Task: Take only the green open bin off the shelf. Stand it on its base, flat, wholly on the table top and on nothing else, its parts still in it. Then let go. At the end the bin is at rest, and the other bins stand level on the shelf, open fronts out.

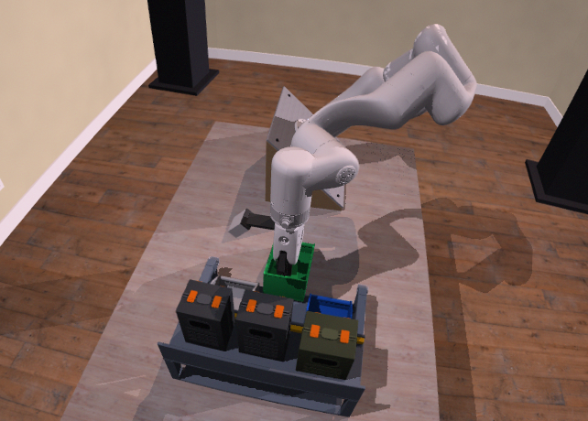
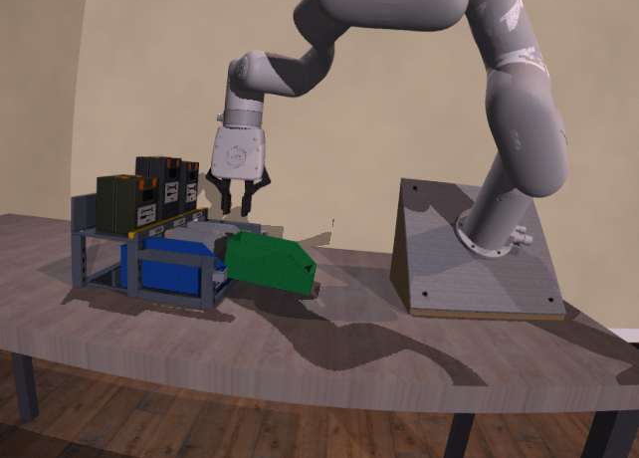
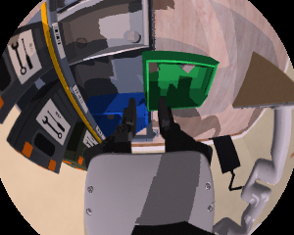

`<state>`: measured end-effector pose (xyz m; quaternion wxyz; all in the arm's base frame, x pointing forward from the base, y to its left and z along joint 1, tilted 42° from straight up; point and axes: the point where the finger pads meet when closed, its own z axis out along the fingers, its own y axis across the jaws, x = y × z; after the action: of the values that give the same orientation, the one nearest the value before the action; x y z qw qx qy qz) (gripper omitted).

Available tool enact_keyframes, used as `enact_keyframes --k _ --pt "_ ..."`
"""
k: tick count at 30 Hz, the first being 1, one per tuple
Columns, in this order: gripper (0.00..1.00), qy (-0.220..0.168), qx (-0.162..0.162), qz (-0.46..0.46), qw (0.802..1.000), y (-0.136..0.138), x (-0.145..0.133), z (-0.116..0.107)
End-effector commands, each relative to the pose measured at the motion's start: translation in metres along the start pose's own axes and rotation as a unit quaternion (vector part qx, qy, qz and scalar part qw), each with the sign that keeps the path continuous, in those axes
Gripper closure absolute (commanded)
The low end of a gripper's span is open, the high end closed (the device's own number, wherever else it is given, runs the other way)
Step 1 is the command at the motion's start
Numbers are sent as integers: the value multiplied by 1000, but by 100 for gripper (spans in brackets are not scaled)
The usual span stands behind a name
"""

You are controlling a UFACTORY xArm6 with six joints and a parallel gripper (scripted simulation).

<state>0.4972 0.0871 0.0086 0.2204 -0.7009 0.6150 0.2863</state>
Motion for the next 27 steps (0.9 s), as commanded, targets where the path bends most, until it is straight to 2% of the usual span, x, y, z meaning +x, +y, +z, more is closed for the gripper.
enact_keyframes --k 1,27 --pt "67 0 1 0 1000 -1 0 4" --pt "67 0 1 0 1000 -1 0 18"
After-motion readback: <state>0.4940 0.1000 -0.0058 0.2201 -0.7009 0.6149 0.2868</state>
